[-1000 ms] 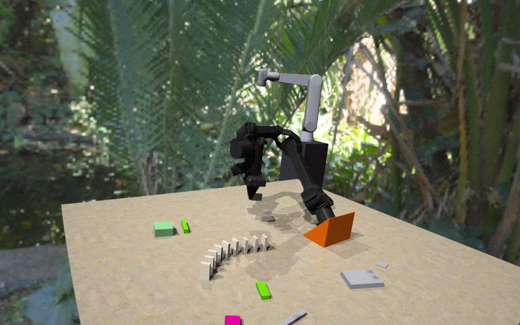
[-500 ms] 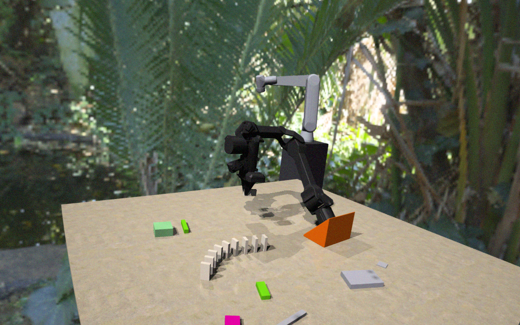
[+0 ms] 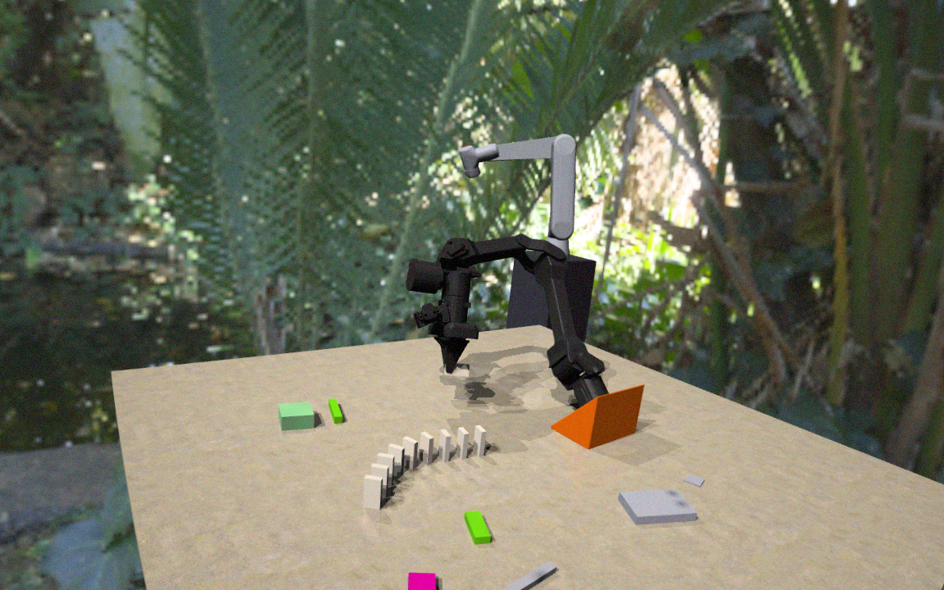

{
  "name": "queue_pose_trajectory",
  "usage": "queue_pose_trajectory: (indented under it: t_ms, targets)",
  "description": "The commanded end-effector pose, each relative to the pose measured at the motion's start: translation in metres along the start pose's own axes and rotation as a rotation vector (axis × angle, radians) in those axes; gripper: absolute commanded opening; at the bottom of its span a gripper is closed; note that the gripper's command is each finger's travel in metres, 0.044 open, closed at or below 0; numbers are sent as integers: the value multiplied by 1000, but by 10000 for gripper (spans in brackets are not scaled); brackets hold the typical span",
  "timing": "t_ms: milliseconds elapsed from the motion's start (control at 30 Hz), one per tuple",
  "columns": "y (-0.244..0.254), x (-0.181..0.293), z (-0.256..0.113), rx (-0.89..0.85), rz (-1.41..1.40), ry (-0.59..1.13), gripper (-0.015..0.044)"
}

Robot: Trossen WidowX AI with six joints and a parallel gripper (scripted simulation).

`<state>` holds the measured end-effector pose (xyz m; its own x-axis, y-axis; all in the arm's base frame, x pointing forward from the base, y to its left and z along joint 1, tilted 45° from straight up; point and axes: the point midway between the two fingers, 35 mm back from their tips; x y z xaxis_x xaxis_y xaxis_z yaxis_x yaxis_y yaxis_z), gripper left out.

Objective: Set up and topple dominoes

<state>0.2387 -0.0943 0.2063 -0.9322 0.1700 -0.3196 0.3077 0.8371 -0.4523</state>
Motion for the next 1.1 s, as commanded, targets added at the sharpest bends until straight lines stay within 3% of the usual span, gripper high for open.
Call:
queue_pose_trajectory:
  t_ms: [0, 567, 1067]
  targets:
    - [3, 0, 11, -75, 40, -45, 27]
    - [1, -14, 33, -275, 148, -331, 27]
    - [-14, -23, 32, -325, 145, -667, 27]
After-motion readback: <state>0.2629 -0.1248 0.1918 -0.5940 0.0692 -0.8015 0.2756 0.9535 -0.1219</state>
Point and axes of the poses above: the point midway between the two fingers, 35 mm back from their tips, its own z axis out along the fingers, its own y axis across the jaws, x = y × z, and after that the axes turned 2 degrees about -z, right-handed
